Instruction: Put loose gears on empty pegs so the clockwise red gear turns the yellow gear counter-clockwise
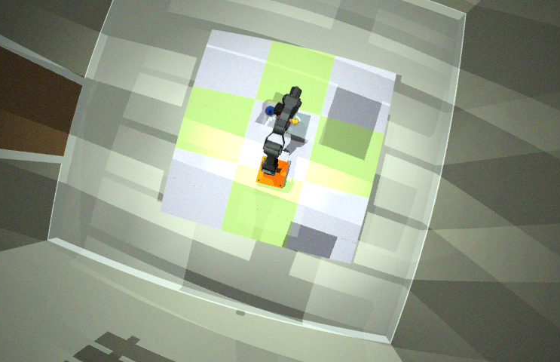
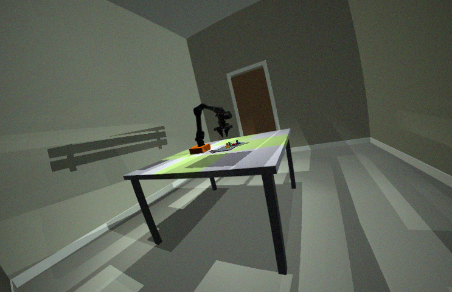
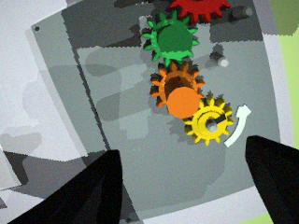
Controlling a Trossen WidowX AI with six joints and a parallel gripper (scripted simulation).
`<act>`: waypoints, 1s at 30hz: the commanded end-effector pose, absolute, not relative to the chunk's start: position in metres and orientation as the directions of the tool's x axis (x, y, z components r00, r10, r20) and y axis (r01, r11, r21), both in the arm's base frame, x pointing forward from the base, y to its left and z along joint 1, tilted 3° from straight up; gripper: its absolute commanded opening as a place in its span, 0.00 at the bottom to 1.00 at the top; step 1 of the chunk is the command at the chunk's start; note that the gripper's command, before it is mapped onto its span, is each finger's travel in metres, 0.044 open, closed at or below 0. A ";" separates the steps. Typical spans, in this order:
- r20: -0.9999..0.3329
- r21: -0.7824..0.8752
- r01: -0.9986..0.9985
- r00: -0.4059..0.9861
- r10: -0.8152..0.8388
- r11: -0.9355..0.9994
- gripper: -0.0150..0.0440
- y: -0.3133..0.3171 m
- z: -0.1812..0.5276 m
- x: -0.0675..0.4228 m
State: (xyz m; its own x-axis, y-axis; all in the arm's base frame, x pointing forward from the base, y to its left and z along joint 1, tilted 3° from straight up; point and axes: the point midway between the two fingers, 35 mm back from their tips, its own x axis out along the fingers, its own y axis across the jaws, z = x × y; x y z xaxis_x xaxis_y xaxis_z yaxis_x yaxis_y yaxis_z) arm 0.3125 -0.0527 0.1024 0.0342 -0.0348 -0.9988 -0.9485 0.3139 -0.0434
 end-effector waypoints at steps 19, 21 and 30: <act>-0.998 -0.067 -0.948 0.058 -0.039 0.311 1.00 -0.052 0.124 0.312; -0.998 -0.067 -0.948 0.058 -0.039 0.311 1.00 -0.052 0.124 0.312; -0.998 -0.067 -0.948 0.058 -0.039 0.311 1.00 -0.052 0.124 0.312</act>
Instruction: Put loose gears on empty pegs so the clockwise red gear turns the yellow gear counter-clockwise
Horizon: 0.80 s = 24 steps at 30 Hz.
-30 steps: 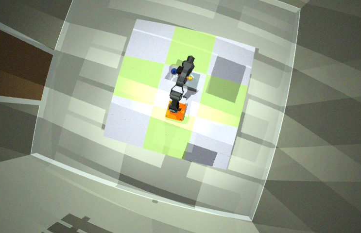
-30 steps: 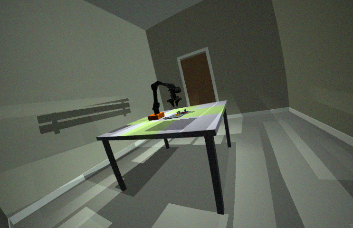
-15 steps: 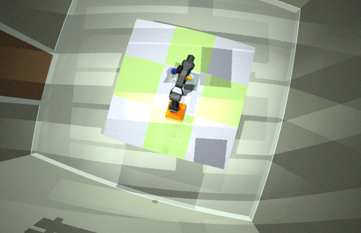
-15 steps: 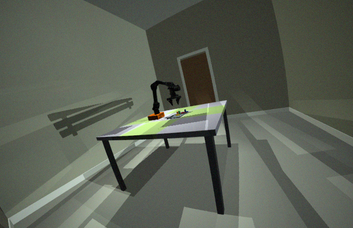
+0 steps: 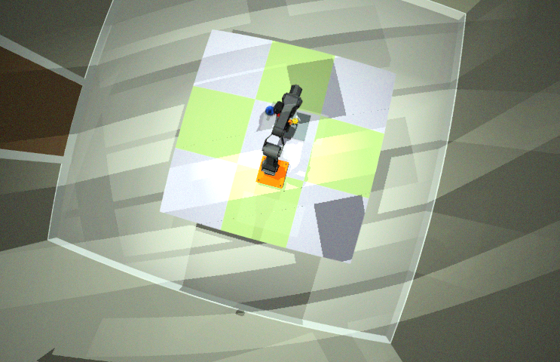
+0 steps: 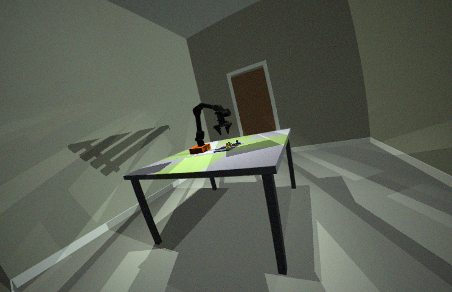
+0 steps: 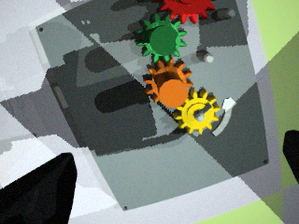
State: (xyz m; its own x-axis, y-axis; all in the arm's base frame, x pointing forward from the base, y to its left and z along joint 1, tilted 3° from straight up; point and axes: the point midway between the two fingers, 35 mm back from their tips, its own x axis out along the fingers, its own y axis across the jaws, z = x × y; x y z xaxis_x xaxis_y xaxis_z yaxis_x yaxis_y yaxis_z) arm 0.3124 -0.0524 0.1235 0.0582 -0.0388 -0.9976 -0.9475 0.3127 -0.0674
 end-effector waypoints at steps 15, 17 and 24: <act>-0.998 -0.067 -0.948 0.058 -0.039 0.311 1.00 -0.052 0.124 0.312; -0.998 -0.067 -0.948 0.058 -0.039 0.311 1.00 -0.052 0.124 0.312; -0.998 -0.063 -0.948 0.056 -0.029 0.312 1.00 0.015 0.130 0.316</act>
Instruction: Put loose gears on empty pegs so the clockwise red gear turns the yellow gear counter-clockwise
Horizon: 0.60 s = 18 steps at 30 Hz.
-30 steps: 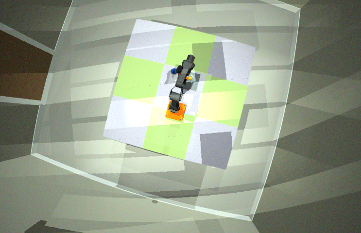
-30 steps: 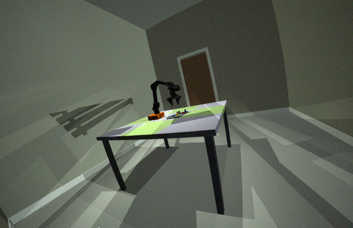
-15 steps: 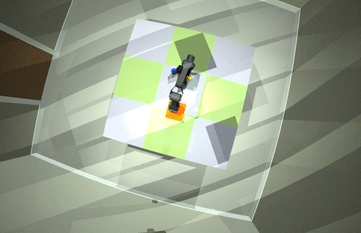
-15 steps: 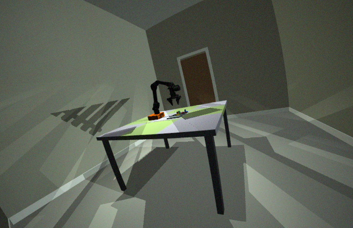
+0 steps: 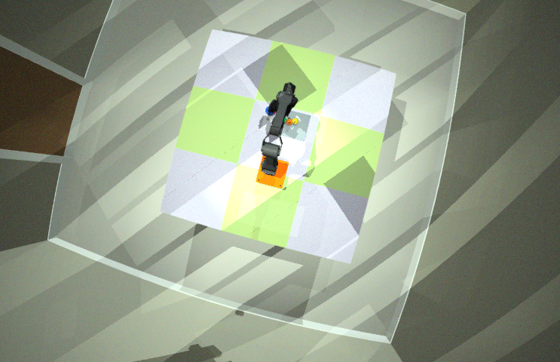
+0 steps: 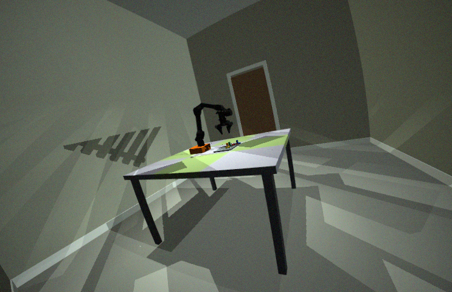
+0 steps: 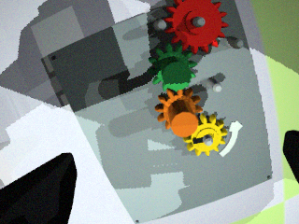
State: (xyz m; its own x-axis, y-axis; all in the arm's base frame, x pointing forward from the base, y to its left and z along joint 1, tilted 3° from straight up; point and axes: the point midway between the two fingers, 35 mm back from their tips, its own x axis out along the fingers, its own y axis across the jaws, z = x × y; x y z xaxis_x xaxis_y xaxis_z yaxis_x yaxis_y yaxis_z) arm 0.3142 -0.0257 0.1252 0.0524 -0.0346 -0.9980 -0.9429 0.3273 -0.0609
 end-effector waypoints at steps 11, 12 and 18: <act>-0.999 -0.052 -0.948 0.050 -0.015 0.313 1.00 0.171 0.144 0.265; -0.999 -0.051 -0.948 0.049 -0.014 0.313 1.00 0.184 0.146 0.256; -0.999 -0.049 -0.949 0.048 -0.012 0.313 1.00 0.233 0.151 0.211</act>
